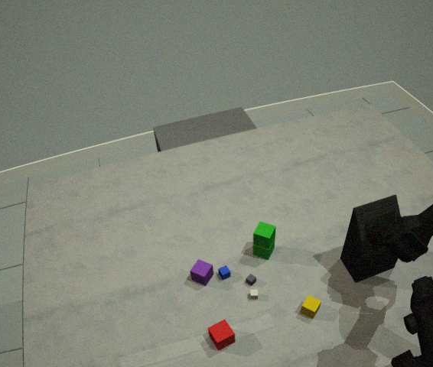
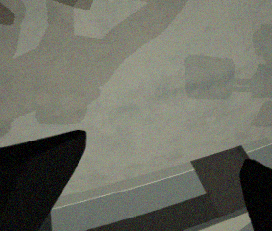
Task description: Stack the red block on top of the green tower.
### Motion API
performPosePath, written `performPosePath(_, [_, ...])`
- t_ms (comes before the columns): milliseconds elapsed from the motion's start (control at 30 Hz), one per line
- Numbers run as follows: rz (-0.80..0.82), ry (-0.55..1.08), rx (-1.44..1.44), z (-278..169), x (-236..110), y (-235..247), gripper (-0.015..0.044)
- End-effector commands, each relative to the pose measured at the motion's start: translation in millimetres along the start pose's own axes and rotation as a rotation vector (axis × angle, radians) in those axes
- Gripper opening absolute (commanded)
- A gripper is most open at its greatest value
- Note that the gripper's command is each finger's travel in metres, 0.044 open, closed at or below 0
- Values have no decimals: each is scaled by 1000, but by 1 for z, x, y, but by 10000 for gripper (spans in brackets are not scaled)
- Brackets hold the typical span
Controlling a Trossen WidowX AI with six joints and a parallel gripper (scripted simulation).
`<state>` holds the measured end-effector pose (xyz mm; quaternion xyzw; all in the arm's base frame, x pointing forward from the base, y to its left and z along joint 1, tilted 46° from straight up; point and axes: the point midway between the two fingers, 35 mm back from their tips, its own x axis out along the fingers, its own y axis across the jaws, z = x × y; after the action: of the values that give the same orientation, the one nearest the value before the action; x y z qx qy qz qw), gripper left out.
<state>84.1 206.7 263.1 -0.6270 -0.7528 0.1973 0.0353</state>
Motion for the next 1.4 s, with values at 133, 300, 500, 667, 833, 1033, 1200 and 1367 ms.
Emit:
performPosePath(133, [56,-14,-108,-6,-3,20,440])
performPosePath(300, [129,-48,-261,-13,-10,51,440])
performPosePath(500, [198,-110,-458,-16,-21,86,440])
performPosePath(667, [242,-168,-585,-16,-30,112,440])
performPosePath(833, [319,-264,-650,-13,-43,143,440])
performPosePath(1033, [325,-355,-812,-8,-62,176,440])
performPosePath(1200, [313,-436,-951,0,-81,203,440])
performPosePath(1367, [285,-514,-1086,11,-101,229,440])
